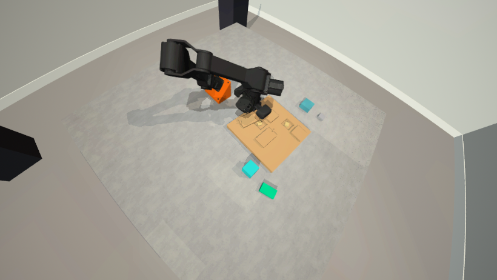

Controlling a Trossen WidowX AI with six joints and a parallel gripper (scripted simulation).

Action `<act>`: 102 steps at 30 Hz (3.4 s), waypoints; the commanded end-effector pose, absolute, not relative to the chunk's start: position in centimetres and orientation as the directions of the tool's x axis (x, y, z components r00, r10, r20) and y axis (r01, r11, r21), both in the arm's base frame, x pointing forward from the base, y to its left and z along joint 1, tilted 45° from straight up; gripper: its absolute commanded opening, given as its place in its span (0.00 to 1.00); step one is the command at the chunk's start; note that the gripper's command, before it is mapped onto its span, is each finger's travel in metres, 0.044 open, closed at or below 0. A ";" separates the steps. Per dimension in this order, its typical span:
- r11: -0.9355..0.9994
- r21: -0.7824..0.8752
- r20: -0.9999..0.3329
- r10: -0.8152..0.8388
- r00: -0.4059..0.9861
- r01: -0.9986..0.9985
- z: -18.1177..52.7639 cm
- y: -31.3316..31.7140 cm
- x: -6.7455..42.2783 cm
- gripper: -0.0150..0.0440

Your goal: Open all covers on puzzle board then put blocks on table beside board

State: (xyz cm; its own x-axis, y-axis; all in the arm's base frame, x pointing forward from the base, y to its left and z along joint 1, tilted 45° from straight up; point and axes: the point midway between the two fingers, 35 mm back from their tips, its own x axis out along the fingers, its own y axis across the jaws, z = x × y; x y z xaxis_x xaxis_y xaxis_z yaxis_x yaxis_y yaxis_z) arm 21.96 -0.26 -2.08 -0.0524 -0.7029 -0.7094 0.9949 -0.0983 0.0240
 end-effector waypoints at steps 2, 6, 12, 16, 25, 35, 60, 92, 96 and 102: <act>-0.095 0.029 -0.709 -0.703 -0.046 0.995 -2.1 -0.2 22.6 0.25; -0.095 0.029 -0.709 -0.703 -0.046 0.995 -2.1 -0.2 23.0 0.25; -0.095 0.029 -0.709 -0.703 -0.046 0.995 -2.1 -0.3 23.8 0.25; -0.095 0.030 -0.709 -0.703 -0.046 0.995 -2.1 -0.3 24.3 0.25; -0.095 0.030 -0.709 -0.703 -0.045 0.995 -2.0 -0.5 25.0 0.25; -0.095 0.031 -0.709 -0.704 -0.045 0.995 -1.7 -0.8 26.3 0.25; -0.095 0.032 -0.709 -0.704 -0.044 0.995 -0.9 -1.8 28.5 0.25; -0.094 0.032 -0.708 -0.705 -0.044 0.995 1.0 -3.9 30.5 0.25; -0.094 0.032 -0.708 -0.705 -0.044 0.995 1.4 -4.2 30.8 0.25; -0.094 0.033 -0.708 -0.705 -0.044 0.995 1.7 -4.3 30.9 0.25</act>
State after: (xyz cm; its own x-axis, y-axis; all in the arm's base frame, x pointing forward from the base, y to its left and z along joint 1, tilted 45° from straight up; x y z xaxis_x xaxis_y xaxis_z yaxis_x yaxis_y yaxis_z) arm 30.68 -4.31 1.34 -0.0486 -0.7028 -0.7097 0.9945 -0.0998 0.0307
